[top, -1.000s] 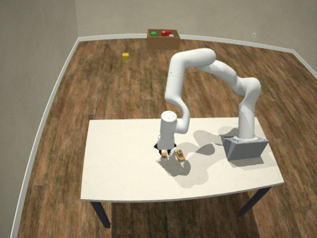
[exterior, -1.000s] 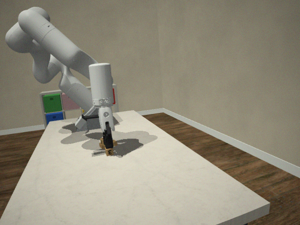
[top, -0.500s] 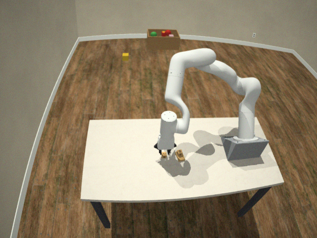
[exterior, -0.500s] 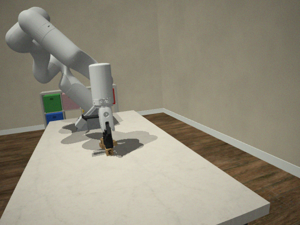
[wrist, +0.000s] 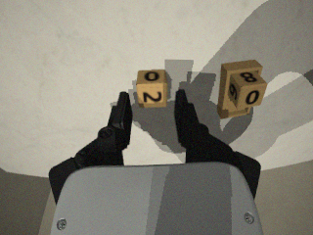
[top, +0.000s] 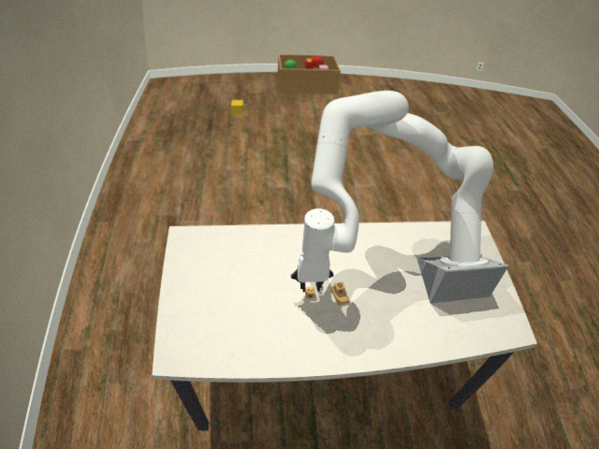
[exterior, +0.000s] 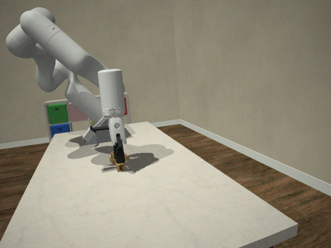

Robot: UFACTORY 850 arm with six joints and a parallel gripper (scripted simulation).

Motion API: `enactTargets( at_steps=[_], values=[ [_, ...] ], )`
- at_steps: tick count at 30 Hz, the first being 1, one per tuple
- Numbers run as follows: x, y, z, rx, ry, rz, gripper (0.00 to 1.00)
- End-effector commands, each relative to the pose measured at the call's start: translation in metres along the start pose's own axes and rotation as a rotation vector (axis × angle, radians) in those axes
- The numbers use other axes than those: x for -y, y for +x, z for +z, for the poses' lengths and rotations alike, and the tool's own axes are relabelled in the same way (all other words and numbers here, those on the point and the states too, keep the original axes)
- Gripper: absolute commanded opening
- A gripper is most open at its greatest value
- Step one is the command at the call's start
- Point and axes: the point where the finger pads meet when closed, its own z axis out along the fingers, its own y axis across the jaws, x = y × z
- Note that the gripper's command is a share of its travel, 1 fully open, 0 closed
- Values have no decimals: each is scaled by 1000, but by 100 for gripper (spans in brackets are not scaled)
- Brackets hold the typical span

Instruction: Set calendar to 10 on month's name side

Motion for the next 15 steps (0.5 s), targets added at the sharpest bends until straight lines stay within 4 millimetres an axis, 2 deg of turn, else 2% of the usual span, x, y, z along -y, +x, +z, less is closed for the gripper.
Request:
enactTargets(
  at_steps=[1, 15],
  values=[
    [1, 0, -3, 0, 2, 1, 47],
    [1, 0, -46, 0, 2, 1, 47]
  ],
)
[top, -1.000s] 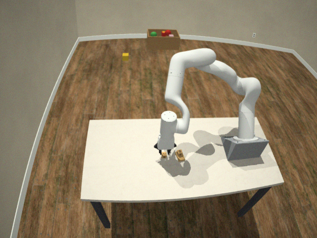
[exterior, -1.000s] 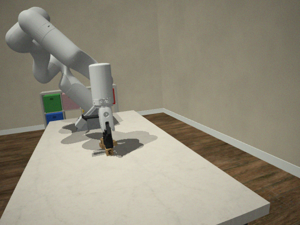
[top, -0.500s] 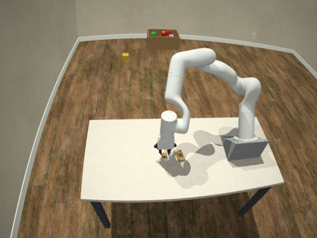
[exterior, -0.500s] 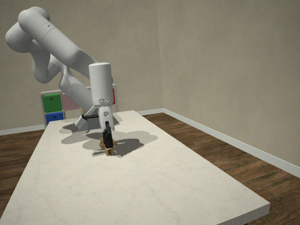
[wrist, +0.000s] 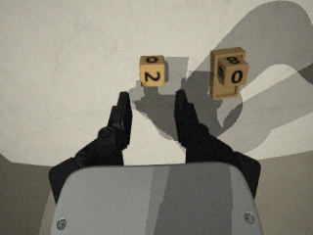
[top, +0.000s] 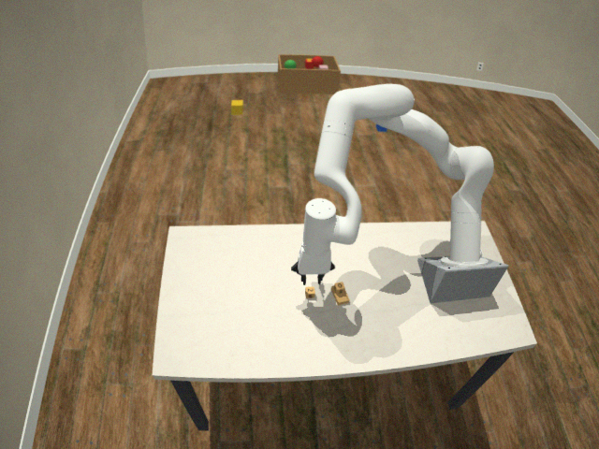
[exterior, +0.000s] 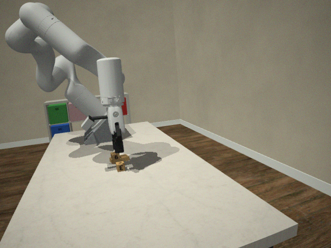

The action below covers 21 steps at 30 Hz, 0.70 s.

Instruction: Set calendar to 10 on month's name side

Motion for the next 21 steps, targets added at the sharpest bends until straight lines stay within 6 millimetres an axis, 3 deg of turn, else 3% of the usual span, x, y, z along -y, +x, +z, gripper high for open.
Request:
enactTargets(
  at_steps=[1, 10, 21],
  values=[
    [1, 0, -8, 0, 1, 0, 47],
    [0, 0, -10, -14, 0, 0, 47],
    [0, -2, -9, -231, 0, 0, 47]
  ],
)
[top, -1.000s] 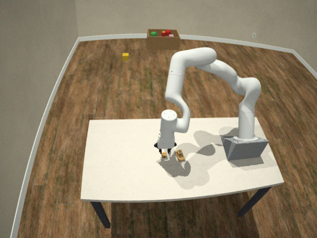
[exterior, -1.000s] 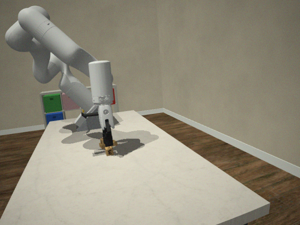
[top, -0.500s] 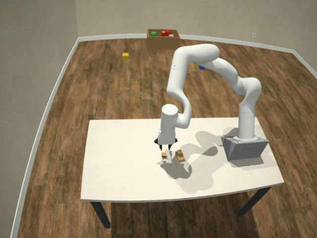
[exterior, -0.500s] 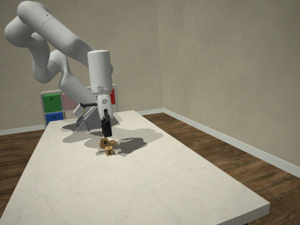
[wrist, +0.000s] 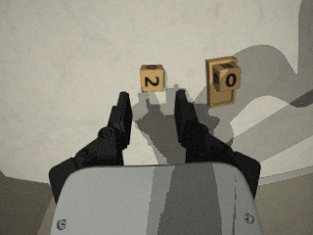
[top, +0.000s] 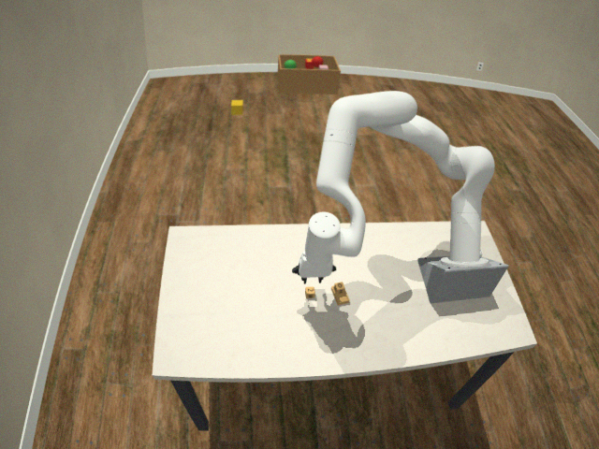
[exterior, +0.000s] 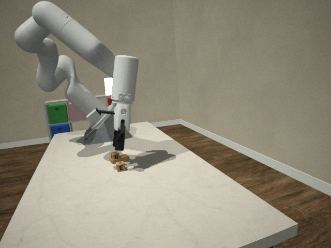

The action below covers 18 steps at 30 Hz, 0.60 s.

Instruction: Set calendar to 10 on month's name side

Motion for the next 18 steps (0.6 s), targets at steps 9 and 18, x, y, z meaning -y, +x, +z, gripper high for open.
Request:
enactTargets(
  at_steps=[9, 18],
  values=[
    [2, -2, 0, -118, -3, 3, 47],
    [1, -5, -1, -280, -1, 4, 47]
  ],
)
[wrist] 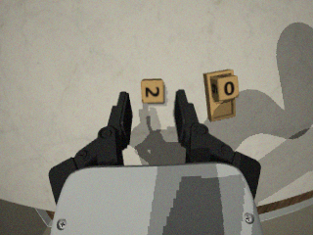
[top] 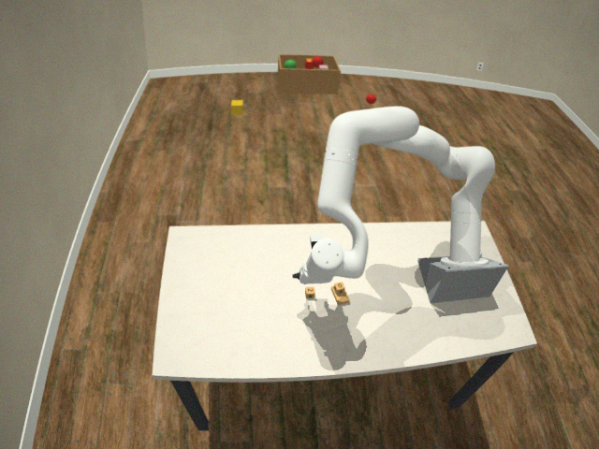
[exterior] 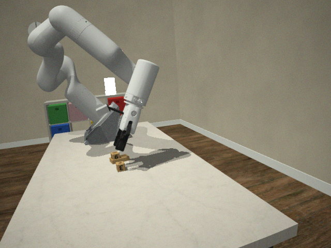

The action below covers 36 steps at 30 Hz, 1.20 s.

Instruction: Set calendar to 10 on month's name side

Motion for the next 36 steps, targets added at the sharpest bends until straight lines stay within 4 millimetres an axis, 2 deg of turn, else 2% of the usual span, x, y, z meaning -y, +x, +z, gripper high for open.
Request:
enactTargets(
  at_steps=[1, 6, 13, 22, 30, 36],
  values=[
    [2, -1, -1, -29, -2, 3, 47],
    [2, -2, -1, -59, -2, 3, 47],
    [2, -4, 0, -245, -2, 3, 47],
    [2, -7, 0, -283, -2, 3, 47],
    [2, -9, 1, -486, -2, 2, 47],
    [2, -12, 2, -508, -2, 3, 47]
  ],
)
